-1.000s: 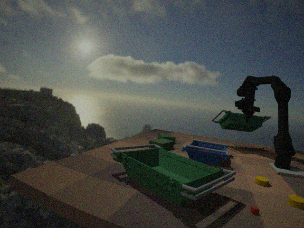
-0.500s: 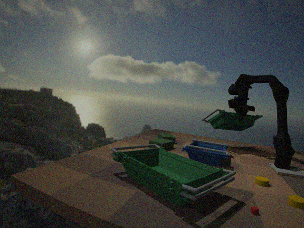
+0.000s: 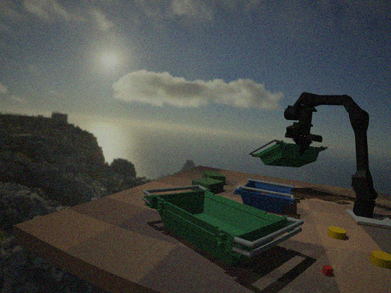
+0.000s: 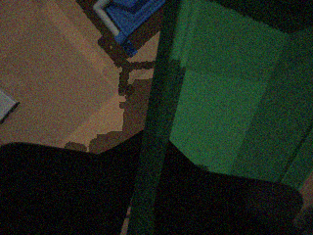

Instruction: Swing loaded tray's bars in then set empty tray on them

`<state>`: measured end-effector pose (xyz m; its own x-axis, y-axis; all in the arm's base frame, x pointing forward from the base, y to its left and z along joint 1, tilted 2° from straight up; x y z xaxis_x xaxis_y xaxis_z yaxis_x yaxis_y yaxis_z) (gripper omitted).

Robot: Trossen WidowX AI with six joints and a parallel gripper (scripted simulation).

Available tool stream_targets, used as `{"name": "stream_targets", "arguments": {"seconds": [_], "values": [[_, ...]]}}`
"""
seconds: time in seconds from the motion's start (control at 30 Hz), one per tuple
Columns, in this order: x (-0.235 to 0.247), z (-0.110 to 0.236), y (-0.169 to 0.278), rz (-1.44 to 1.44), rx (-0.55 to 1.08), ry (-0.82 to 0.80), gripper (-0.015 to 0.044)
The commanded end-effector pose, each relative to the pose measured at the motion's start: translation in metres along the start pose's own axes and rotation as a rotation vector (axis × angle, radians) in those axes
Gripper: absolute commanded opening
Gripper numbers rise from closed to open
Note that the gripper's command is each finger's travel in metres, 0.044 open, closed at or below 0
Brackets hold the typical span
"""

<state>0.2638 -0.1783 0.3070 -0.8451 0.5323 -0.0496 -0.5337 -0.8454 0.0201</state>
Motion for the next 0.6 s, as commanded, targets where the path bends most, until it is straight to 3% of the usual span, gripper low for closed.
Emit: {"name": "stream_targets", "arguments": {"seconds": [0.0, 0.57], "values": [[-0.001, 0.002, -0.017, 0.049, 0.004, 0.009, 0.0], [0.007, 0.002, -0.081, 0.245, -0.004, 0.008, 0.0]]}}
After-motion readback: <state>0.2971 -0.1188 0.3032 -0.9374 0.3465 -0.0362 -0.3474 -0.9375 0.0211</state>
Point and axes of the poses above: the point midway between the two fingers, 35 mm back from their tips, its own z axis back along the fingers, its own x axis across the jaws, y = z × x, the point moved 9 cm from there along z, back along the fingers, and after that the axes turned 15 degrees about z, right-handed, at the moved point
